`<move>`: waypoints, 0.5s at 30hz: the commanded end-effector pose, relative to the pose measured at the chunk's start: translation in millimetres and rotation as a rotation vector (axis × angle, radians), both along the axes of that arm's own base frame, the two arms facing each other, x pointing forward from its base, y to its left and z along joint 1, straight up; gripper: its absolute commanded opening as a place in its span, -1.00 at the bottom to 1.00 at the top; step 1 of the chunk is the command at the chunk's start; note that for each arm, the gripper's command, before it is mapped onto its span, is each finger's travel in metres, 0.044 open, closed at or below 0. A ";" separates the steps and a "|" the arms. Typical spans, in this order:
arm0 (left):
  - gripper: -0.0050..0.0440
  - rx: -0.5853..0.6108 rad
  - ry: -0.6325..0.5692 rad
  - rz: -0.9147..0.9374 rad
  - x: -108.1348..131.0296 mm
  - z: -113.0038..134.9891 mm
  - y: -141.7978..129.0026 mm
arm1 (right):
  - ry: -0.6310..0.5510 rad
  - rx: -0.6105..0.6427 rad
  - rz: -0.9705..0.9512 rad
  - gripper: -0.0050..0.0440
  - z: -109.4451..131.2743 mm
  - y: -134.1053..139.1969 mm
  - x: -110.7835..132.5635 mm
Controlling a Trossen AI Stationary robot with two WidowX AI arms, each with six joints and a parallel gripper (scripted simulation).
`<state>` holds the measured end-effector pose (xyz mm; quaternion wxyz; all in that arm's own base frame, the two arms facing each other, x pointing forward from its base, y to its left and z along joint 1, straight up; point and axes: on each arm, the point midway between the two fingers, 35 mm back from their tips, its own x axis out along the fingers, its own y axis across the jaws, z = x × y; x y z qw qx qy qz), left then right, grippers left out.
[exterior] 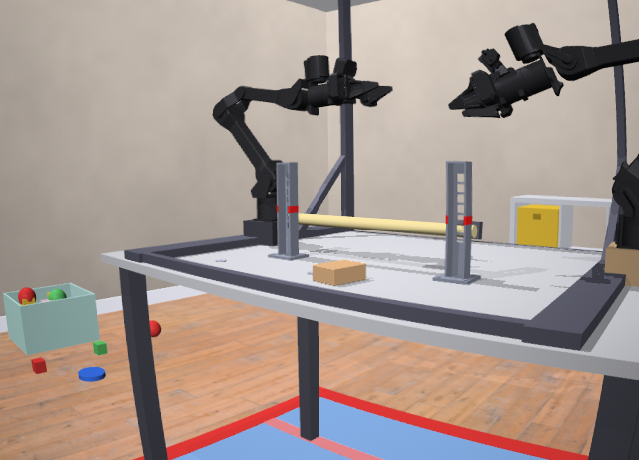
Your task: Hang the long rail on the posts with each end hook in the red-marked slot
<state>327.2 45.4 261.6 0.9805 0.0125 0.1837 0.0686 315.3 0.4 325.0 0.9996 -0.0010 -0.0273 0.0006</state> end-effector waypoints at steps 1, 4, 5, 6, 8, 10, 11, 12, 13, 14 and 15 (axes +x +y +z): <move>1.00 -0.002 -0.122 -0.034 -0.9 17.3 -13.3 | -0.012 0.002 -0.001 0.57 4.5 -0.4 -0.9; 1.00 -0.005 -0.238 -0.066 -2.0 36.2 -23.4 | -0.012 0.002 -0.001 0.57 4.5 -0.4 -0.9; 1.00 -0.008 -0.280 -0.083 -3.8 42.6 -28.4 | -0.012 0.002 -0.001 0.57 4.5 -0.4 -0.9; 1.00 -0.011 -0.314 -0.096 -5.4 47.7 -32.3 | -0.012 0.002 -0.001 0.57 4.5 -0.4 -0.9; 1.00 -0.018 -0.376 -0.117 -9.5 56.9 -39.2 | -0.012 0.002 -0.001 0.57 4.5 -0.4 -0.9; 1.00 -0.022 -0.406 -0.130 -12.0 61.1 -42.9 | -0.012 0.002 -0.001 0.57 4.5 -0.4 -0.9; 1.00 -0.023 -0.417 -0.134 -13.0 62.6 -44.3 | -0.012 0.002 -0.001 0.57 4.5 -0.4 -0.9; 1.00 -0.024 -0.425 -0.138 -13.7 63.7 -45.3 | -0.012 0.002 -0.001 0.57 4.5 -0.4 -0.9; 1.00 -0.026 -0.434 -0.141 -14.5 64.9 -46.3 | -0.012 0.002 -0.001 0.57 4.5 -0.4 -0.9; 1.00 -0.026 -0.432 -0.142 -14.0 64.3 -46.5 | -0.012 0.002 -0.001 0.57 4.5 -0.4 -0.9; 1.00 -0.025 -0.425 -0.142 -12.3 62.0 -46.5 | -0.012 0.002 -0.001 0.57 4.5 -0.4 -0.9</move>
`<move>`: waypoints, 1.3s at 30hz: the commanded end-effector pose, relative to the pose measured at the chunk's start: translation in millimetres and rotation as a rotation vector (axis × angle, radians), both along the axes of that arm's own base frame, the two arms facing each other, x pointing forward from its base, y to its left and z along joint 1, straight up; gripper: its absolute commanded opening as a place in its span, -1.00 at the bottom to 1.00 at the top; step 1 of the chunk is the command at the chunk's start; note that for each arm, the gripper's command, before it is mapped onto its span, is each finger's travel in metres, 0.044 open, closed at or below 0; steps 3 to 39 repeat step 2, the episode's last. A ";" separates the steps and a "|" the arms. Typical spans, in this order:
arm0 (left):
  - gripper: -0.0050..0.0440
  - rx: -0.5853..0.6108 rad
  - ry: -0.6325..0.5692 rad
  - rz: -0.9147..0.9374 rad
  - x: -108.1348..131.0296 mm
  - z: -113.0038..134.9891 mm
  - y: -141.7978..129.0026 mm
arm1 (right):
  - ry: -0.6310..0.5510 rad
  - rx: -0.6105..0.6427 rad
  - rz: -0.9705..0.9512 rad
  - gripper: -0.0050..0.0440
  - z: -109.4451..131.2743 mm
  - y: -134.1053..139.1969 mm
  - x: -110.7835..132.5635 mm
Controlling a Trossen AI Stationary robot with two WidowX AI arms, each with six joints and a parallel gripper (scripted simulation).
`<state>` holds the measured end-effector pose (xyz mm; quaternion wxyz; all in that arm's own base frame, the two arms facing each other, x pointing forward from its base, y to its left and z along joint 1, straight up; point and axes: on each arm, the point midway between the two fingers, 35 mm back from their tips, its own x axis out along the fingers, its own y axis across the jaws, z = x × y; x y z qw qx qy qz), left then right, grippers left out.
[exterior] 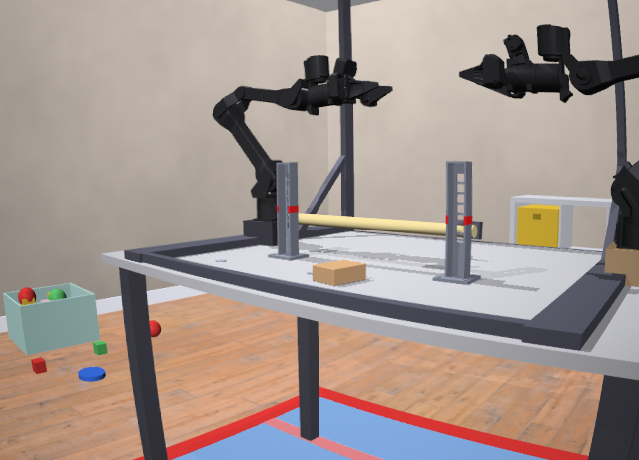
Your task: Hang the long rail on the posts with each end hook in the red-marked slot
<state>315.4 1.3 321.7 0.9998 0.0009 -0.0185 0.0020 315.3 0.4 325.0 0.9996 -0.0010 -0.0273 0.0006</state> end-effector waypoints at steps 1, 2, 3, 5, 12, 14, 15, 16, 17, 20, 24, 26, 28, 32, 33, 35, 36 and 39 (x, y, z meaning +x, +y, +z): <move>1.00 -0.004 -0.018 -0.008 -0.6 1.9 -2.4 | -0.012 0.002 -0.001 0.57 4.5 -0.4 -0.9; 1.00 -0.004 -0.018 -0.007 -0.6 1.9 -2.2 | -0.012 0.002 -0.001 0.57 4.5 -0.4 -0.9; 1.00 -0.004 -0.018 -0.007 -0.6 1.9 -2.2 | -0.012 0.002 -0.001 0.57 4.5 -0.4 -0.9; 1.00 -0.004 -0.018 -0.007 -0.6 1.9 -2.2 | -0.012 0.002 -0.001 0.57 4.5 -0.4 -0.9; 1.00 -0.004 -0.018 -0.007 -0.6 1.9 -2.2 | -0.012 0.002 -0.001 0.57 4.5 -0.4 -0.9; 1.00 -0.004 -0.018 -0.007 -0.6 1.9 -2.2 | -0.012 0.002 -0.001 0.57 4.5 -0.4 -0.9; 1.00 -0.004 -0.018 -0.007 -0.6 1.9 -2.2 | -0.012 0.002 -0.001 0.57 4.5 -0.4 -0.9; 1.00 -0.004 -0.018 -0.007 -0.6 1.9 -2.2 | -0.012 0.002 -0.001 0.57 4.5 -0.4 -0.9; 1.00 -0.004 -0.018 -0.007 -0.6 1.9 -2.2 | -0.012 0.002 -0.001 0.57 4.5 -0.4 -0.9; 1.00 -0.004 -0.018 -0.007 -0.6 1.9 -2.2 | -0.012 0.002 -0.001 0.57 4.5 -0.4 -0.9; 1.00 -0.004 -0.018 -0.007 -0.6 1.9 -2.2 | -0.012 0.002 -0.001 0.57 4.5 -0.4 -0.9; 1.00 -0.004 -0.018 -0.007 -0.6 1.9 -2.2 | -0.012 0.002 -0.001 0.57 4.5 -0.4 -0.9; 1.00 -0.004 -0.018 -0.007 -0.6 1.9 -2.2 | -0.012 0.002 -0.001 0.57 4.5 -0.4 -0.9; 1.00 -0.004 -0.018 -0.007 -0.6 1.9 -2.2 | -0.012 0.002 -0.001 0.57 4.5 -0.4 -0.9; 1.00 -0.004 -0.018 -0.007 -0.6 1.9 -2.2 | -0.012 0.002 -0.001 0.57 4.5 -0.4 -0.9; 1.00 -0.004 -0.018 -0.007 -0.6 1.9 -2.2 | -0.012 0.002 -0.001 0.57 4.5 -0.4 -0.9; 1.00 -0.004 -0.018 -0.007 -0.6 1.9 -2.2 | -0.012 0.002 -0.001 0.57 4.5 -0.4 -0.9; 1.00 -0.004 -0.018 -0.007 -0.6 1.9 -2.2 | -0.012 0.002 -0.001 0.57 4.5 -0.4 -0.9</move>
